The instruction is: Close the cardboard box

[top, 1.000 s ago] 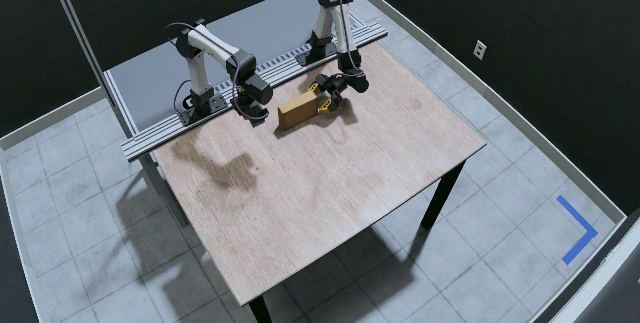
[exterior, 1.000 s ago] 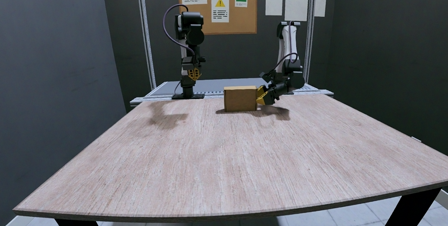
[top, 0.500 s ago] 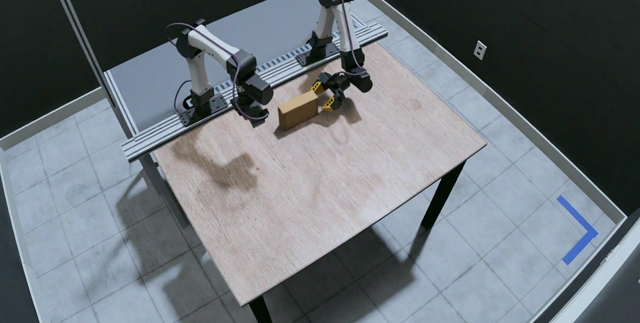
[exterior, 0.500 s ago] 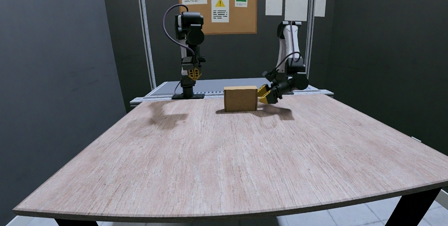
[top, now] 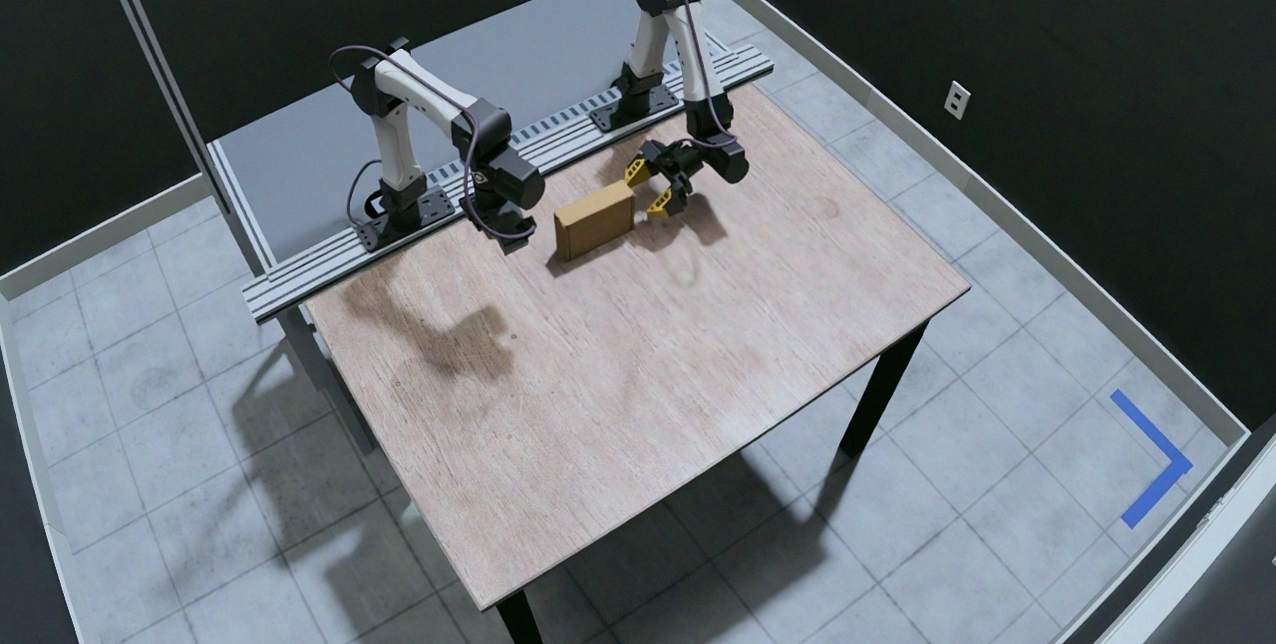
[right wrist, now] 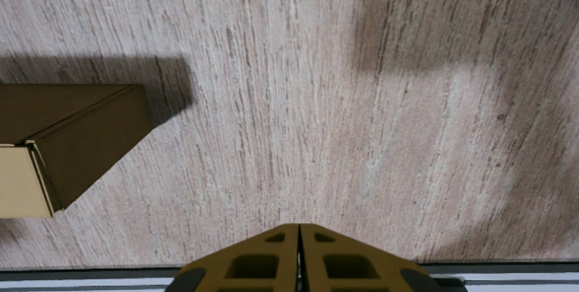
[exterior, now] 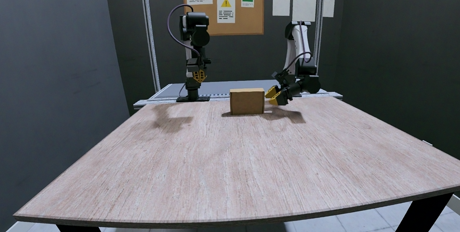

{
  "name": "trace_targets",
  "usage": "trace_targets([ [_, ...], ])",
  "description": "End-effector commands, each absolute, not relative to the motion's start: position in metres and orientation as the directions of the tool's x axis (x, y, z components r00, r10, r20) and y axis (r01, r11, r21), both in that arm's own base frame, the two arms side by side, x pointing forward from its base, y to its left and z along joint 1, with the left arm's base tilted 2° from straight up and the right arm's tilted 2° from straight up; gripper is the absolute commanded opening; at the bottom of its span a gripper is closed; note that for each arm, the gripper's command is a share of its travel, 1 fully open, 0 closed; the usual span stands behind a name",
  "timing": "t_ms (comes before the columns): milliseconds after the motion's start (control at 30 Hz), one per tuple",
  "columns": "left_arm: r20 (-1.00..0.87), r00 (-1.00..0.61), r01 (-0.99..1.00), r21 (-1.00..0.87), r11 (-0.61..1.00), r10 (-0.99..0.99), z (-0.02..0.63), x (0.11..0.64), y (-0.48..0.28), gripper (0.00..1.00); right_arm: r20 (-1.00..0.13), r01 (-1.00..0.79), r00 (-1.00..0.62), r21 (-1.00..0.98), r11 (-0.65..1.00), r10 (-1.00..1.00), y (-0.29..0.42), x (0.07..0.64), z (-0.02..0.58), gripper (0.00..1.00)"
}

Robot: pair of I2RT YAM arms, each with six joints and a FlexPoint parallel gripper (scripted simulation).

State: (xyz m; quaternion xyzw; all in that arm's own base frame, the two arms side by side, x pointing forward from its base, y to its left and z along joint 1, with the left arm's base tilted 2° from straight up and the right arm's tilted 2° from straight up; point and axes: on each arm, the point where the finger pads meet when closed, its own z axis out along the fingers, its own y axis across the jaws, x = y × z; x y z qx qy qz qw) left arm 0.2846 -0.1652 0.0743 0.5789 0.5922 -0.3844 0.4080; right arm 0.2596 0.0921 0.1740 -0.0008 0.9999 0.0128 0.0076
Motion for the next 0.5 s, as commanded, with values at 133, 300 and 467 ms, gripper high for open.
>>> trace_targets([
  [133, -0.932, 0.0, 1.0, 0.009, 0.022, 0.363, 0.078, 0.286, -0.159, 0.8, -0.02, -0.005, -1.0, 0.028, 1.0, -0.005, 0.089, 0.254, 0.18, 0.0],
  [300, -0.932, 0.003, 1.0, 0.012, 0.022, 0.364, 0.08, 0.286, -0.155, 0.8, -0.02, -0.005, -1.0, 0.028, 1.0, -0.005, 0.089, 0.254, 0.18, 0.0],
  [467, -0.932, 0.003, 1.0, 0.012, 0.023, 0.363, 0.082, 0.285, -0.151, 0.8, -0.02, -0.005, -1.0, 0.028, 1.0, -0.005, 0.089, 0.254, 0.18, 0.0],
])
